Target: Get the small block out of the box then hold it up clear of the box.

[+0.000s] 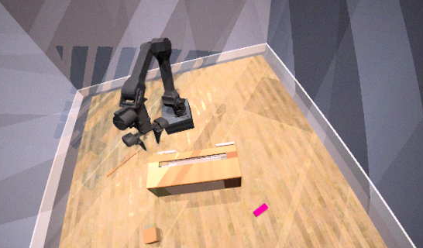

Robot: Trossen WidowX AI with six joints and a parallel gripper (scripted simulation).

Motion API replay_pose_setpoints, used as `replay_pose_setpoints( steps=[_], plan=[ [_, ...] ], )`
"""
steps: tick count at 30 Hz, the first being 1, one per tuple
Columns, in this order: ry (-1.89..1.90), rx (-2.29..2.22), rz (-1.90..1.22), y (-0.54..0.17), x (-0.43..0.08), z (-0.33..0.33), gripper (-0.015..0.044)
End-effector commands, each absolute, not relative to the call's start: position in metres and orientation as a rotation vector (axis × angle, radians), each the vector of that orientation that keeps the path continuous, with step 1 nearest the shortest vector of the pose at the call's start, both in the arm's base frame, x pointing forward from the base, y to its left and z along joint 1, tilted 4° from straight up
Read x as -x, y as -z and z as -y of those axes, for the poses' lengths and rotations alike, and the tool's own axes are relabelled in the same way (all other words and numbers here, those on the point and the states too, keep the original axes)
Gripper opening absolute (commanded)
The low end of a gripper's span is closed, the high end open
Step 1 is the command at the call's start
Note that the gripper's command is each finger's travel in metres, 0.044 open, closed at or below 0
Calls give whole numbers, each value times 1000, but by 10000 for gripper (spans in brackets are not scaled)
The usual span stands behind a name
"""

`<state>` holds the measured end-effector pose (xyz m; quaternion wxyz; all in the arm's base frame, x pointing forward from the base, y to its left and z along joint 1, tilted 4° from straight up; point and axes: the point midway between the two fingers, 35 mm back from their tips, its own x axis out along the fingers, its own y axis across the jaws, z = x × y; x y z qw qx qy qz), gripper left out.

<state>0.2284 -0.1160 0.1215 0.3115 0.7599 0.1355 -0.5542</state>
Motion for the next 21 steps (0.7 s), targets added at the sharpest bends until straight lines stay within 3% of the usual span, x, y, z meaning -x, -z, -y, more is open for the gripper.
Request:
replay_pose_setpoints(
  steps=[1, 21],
  plan=[
    [1700, -2621, 192, -115, -215, 117, 285],
    [1700, -2621, 192, -112, -216, 118, 285]
  ],
)
